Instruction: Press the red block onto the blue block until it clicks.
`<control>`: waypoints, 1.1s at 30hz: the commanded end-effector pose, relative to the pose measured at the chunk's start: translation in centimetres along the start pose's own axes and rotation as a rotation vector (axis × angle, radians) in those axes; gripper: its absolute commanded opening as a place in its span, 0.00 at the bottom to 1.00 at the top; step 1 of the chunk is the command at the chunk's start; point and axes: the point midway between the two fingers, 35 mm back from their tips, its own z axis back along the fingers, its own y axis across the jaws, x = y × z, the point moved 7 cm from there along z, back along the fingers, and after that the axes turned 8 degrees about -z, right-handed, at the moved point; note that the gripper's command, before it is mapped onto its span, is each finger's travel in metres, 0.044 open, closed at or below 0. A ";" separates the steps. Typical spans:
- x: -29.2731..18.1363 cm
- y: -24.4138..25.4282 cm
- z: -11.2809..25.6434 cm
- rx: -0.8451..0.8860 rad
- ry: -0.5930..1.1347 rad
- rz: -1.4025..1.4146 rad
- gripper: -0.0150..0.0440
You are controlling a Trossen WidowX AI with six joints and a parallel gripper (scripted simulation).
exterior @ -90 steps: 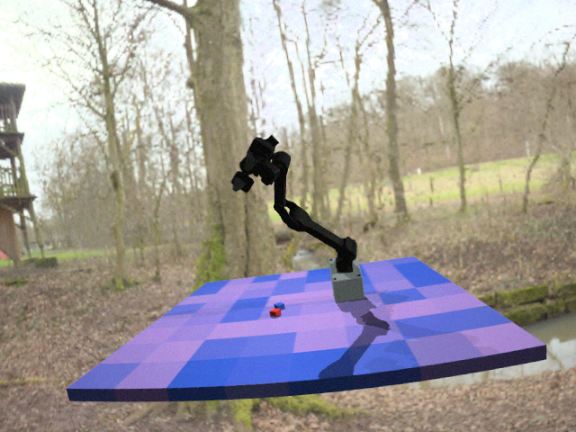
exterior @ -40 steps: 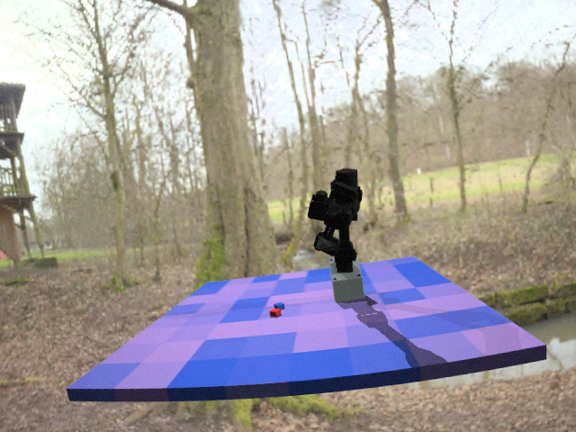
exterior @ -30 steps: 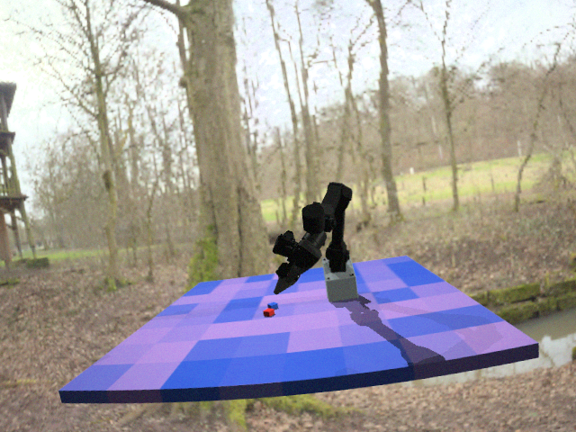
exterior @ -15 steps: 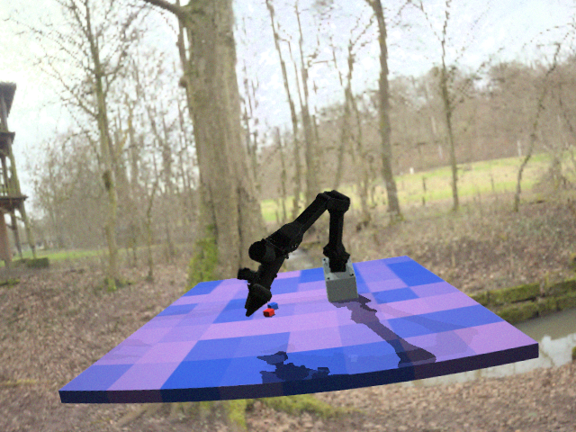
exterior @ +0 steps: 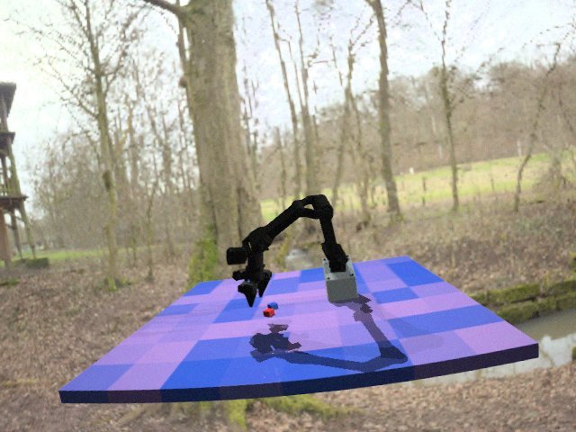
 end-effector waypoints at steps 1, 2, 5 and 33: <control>1.5 -6.5 -0.2 0.001 0.169 -0.231 1.00; 1.9 -7.5 -0.2 0.008 0.192 -0.266 1.00; 2.2 -8.4 -0.2 0.016 0.211 -0.298 1.00; 1.1 -8.2 -5.8 0.018 0.212 -0.298 1.00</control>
